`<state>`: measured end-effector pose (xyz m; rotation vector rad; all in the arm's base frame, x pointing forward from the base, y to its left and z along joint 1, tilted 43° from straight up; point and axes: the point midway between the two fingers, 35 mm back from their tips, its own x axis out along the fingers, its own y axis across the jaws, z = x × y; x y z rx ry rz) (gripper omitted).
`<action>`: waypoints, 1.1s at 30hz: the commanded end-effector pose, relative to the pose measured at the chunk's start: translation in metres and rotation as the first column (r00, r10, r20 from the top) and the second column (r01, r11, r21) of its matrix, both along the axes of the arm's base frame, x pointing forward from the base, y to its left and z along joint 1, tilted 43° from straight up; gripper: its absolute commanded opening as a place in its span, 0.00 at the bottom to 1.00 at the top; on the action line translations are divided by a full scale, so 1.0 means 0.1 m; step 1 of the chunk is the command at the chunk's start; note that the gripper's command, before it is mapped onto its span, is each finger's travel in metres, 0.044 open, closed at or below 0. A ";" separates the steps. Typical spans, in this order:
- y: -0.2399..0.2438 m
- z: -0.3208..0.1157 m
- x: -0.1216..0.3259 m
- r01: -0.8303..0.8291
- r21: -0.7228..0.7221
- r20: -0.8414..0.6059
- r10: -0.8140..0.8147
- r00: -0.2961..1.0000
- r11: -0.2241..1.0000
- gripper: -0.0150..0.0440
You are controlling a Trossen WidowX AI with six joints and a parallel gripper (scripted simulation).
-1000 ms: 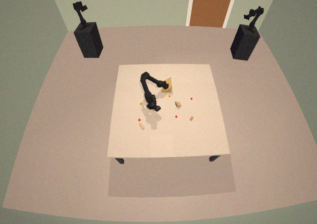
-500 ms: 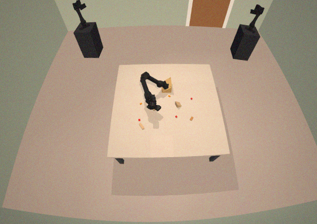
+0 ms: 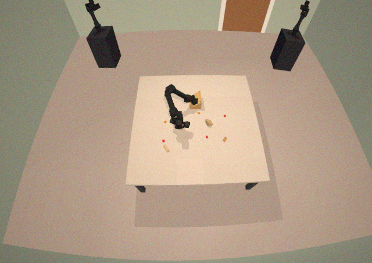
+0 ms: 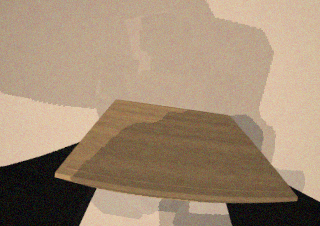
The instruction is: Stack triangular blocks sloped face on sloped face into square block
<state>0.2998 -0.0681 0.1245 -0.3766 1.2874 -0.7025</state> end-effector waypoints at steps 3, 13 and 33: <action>-0.01 0.01 0.00 -0.111 -0.017 -0.102 0.108 0.989 0.994 0.25; -0.01 0.01 0.00 -0.301 -0.013 -0.276 0.286 0.918 0.953 0.25; -0.01 0.01 0.00 -0.626 0.095 -0.576 0.555 0.600 0.774 0.25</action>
